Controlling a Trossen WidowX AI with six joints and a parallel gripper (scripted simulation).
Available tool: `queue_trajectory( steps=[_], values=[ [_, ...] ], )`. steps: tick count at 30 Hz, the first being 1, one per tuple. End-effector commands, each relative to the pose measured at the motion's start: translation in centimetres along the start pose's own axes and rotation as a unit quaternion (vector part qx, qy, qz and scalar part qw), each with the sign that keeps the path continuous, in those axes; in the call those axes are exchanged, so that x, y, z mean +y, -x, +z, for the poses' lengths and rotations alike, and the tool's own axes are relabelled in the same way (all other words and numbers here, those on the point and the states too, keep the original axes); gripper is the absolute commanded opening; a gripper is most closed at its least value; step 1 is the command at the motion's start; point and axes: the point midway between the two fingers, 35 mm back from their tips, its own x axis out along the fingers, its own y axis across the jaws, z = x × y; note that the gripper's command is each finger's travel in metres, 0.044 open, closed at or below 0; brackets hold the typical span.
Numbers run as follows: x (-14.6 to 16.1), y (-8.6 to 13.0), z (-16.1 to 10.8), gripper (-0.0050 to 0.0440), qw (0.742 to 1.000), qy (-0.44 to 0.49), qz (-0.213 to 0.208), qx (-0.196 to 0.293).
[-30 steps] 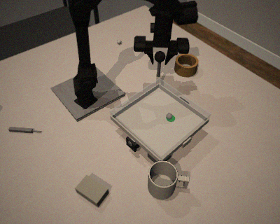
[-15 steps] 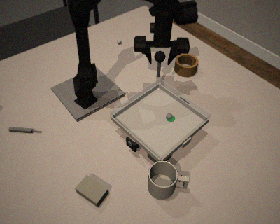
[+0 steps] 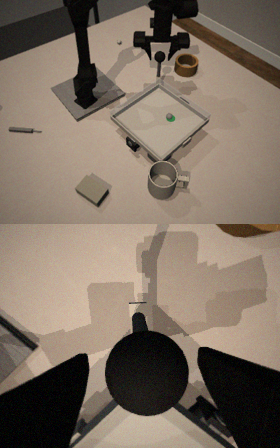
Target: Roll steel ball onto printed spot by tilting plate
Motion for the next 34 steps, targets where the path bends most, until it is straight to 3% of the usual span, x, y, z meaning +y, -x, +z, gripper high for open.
queue_trajectory(
  steps=[1, 24, 34],
  values=[
    [-0.1, 0.7, 0.0, 0.0300, 1.000, 0.000, -0.002, 0.001],
    [0.0, 4.0, 0.0, 0.0300, 1.000, 0.000, -0.002, 0.001],
    [0.0, 4.0, 0.0, 0.0300, 1.000, 0.000, -0.002, 0.001]
  ],
)
